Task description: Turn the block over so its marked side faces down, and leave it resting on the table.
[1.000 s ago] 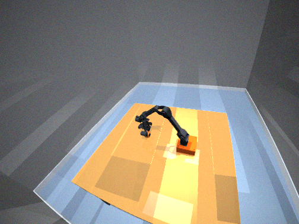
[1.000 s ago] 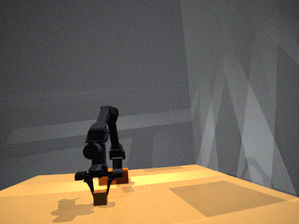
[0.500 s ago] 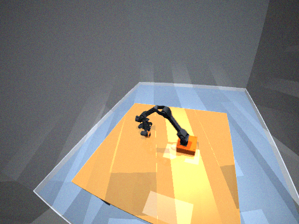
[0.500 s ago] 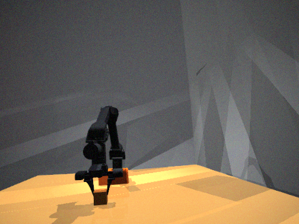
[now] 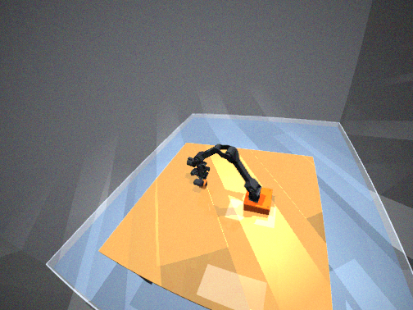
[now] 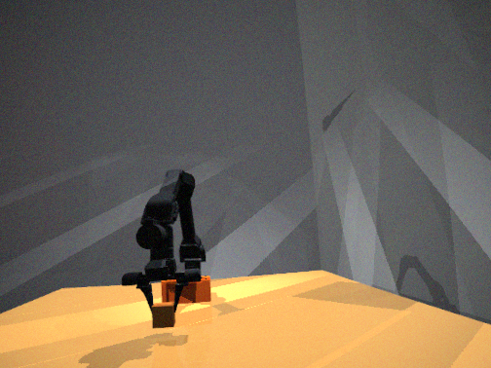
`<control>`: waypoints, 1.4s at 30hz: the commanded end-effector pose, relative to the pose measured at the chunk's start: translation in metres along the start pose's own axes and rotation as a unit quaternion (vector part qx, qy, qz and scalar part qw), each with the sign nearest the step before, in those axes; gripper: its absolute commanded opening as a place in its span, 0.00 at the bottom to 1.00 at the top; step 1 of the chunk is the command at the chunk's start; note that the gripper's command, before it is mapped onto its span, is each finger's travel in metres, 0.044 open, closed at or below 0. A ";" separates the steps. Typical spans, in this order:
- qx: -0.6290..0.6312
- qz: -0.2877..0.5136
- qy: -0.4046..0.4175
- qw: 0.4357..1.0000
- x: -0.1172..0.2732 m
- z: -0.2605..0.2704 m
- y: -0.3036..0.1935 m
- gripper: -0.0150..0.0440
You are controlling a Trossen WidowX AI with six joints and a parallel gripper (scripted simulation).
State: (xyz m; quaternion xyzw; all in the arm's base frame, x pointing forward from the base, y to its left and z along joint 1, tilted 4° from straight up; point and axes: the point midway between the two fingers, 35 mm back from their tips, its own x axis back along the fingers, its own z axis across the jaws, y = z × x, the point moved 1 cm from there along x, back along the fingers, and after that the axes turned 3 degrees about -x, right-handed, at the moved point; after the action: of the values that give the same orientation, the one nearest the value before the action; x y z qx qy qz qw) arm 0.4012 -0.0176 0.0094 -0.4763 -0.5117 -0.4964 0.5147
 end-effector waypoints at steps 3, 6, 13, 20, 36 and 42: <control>-0.002 -0.046 0.005 0.999 0.000 0.000 0.002 0.25; -0.002 -0.067 0.006 0.998 -0.002 0.000 0.002 0.25; -0.002 -0.117 0.009 0.993 -0.004 0.000 0.000 0.25; -0.002 -0.167 0.011 0.986 -0.004 0.000 -0.003 0.25; 0.000 -0.234 0.014 0.972 -0.002 0.000 -0.010 0.25; -0.015 -0.267 0.019 0.963 -0.013 -0.002 -0.006 0.25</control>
State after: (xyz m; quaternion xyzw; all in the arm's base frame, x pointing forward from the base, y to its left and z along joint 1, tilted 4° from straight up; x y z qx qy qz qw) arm 0.3938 -0.0194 0.0017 -0.3301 -0.6042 -0.6191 0.3778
